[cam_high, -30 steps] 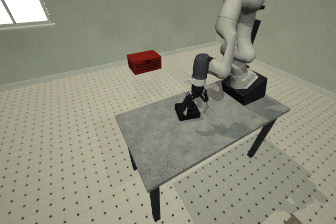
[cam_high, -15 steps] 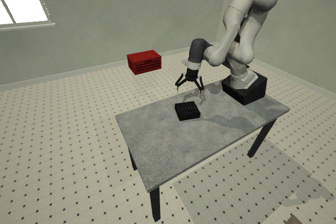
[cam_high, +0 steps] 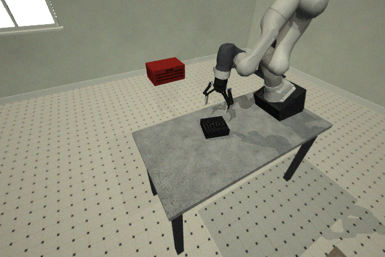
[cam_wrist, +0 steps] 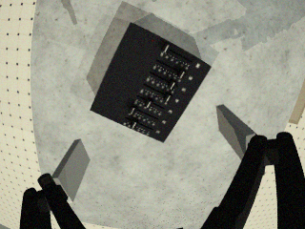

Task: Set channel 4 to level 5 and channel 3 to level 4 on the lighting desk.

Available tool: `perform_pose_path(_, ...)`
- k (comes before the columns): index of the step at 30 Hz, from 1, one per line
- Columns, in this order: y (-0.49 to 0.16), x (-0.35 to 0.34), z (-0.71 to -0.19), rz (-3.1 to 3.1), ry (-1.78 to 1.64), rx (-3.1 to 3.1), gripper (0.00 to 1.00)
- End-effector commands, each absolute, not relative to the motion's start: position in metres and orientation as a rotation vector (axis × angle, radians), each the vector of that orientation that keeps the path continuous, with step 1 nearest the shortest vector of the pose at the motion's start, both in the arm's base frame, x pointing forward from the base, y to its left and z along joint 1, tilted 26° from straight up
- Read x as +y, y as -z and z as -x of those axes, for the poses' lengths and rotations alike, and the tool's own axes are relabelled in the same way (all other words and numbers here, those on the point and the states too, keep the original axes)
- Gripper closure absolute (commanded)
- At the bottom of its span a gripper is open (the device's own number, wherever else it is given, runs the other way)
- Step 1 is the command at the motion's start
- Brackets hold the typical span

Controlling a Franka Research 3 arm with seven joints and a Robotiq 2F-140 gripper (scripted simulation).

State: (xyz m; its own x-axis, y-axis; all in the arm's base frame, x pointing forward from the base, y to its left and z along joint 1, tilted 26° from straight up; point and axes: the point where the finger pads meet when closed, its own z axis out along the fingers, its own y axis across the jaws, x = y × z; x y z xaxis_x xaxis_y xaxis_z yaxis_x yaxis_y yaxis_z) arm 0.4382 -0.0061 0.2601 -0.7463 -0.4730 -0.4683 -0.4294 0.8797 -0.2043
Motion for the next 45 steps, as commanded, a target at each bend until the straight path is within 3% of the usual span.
perform_pose_path(1,-0.257,-0.003,-0.435,0.303,0.027,2.636,0.00)
perform_pose_path(18,-0.257,-0.003,-0.435,0.072,-0.029,2.681,0.00)
perform_pose_path(41,-0.204,-0.023,-0.478,-1.032,-0.348,2.534,0.00)
perform_pose_path(42,-0.204,-0.023,-0.478,-1.147,-0.381,2.486,1.00)
perform_pose_path(45,-0.204,-0.023,-0.478,-1.269,-0.415,2.426,1.00)
